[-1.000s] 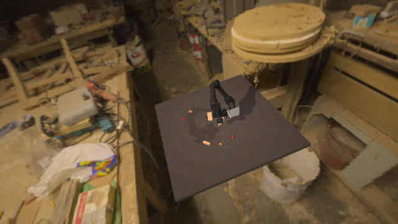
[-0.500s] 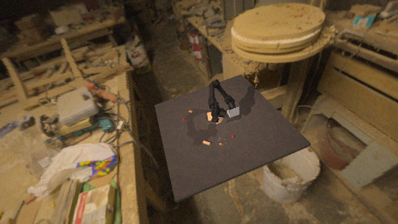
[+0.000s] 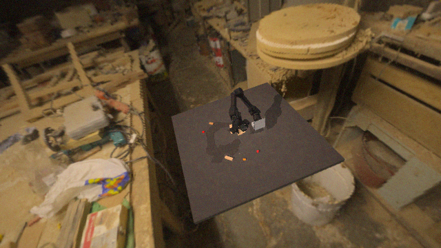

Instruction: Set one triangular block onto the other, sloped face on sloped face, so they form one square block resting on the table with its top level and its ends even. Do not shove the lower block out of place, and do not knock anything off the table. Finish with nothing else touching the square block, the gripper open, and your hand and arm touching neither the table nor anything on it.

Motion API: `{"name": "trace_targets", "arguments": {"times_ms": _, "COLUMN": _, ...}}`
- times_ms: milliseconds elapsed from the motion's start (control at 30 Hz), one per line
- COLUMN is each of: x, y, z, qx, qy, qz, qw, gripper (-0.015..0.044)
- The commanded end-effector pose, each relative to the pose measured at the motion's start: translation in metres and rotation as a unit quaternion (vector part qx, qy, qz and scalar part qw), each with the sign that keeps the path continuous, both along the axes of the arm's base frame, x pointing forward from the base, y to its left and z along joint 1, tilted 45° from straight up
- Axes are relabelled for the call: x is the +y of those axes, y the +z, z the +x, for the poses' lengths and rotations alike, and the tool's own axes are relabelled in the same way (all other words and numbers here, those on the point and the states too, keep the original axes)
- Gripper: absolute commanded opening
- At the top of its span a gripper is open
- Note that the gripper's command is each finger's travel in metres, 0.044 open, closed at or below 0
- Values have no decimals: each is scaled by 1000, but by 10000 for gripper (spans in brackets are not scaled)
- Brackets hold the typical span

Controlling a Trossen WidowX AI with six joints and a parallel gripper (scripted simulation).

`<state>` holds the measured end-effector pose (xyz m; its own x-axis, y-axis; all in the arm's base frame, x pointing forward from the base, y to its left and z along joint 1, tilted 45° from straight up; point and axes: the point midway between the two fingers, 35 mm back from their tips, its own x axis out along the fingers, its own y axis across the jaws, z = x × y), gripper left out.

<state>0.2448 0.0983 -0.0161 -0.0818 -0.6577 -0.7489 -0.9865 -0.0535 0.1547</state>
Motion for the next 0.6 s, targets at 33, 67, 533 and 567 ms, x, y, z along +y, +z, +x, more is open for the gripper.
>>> {"name": "trace_targets", "arguments": {"times_ms": 33, "x": -2, "y": 5, "z": 4, "qx": -53, "qy": -56, "qz": -7, "qw": 997, "gripper": 0}}
{"name": "trace_targets", "arguments": {"times_ms": 67, "x": -2, "y": 6, "z": 4, "qx": -65, "qy": -69, "qz": -9, "qw": 995, "gripper": 0}}
{"name": "trace_targets", "arguments": {"times_ms": 533, "x": -10, "y": 18, "z": 12, "qx": -222, "qy": -247, "qz": -30, "qw": 943, "gripper": 0}}
{"name": "trace_targets", "arguments": {"times_ms": 567, "x": -10, "y": 19, "z": 13, "qx": -232, "qy": -259, "qz": -31, "qw": 937, "gripper": 0}}
